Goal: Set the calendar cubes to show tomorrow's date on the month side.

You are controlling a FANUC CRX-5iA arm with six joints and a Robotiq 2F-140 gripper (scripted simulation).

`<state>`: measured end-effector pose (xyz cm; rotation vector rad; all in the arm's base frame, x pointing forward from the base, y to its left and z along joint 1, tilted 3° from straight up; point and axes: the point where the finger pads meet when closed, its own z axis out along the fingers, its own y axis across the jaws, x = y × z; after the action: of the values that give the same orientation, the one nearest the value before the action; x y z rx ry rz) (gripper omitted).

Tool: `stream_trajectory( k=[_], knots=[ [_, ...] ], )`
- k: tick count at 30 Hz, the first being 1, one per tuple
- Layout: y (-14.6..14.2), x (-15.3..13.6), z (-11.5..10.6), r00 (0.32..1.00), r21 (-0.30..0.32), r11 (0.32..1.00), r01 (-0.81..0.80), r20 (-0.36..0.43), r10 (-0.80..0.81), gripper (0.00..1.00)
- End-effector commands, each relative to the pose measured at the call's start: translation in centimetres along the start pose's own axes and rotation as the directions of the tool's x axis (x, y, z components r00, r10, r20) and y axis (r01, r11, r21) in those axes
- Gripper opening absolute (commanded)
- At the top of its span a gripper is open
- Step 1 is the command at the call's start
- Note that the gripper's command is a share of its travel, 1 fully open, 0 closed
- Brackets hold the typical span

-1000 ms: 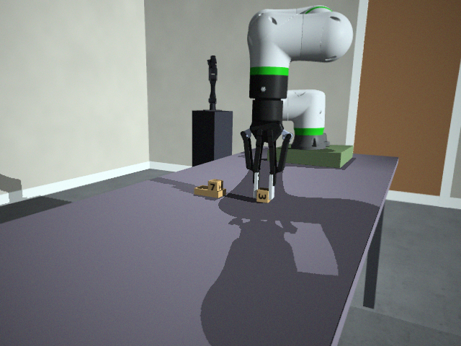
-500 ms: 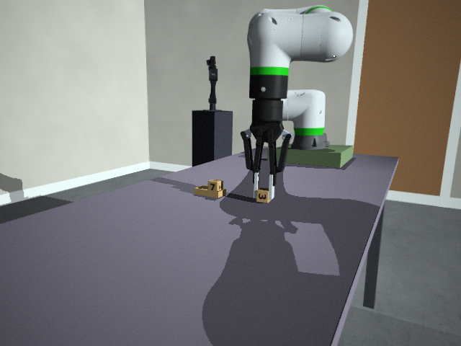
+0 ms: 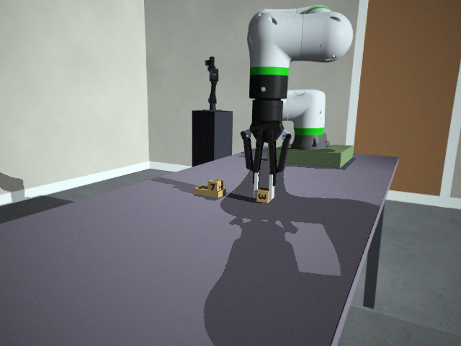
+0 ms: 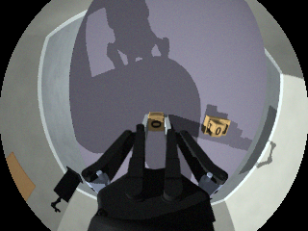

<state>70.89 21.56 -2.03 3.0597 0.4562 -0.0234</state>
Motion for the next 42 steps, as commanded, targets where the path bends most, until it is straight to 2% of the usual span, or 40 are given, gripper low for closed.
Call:
stream_trajectory(
  k=[1,42],
  knots=[
    [0.0,0.02,-0.03,1.0,0.0,1.0,0.0,-0.001,0.0,0.25],
    [0.0,0.02,0.35,1.0,0.0,1.0,0.0,-0.001,0.0,0.25]
  ],
)
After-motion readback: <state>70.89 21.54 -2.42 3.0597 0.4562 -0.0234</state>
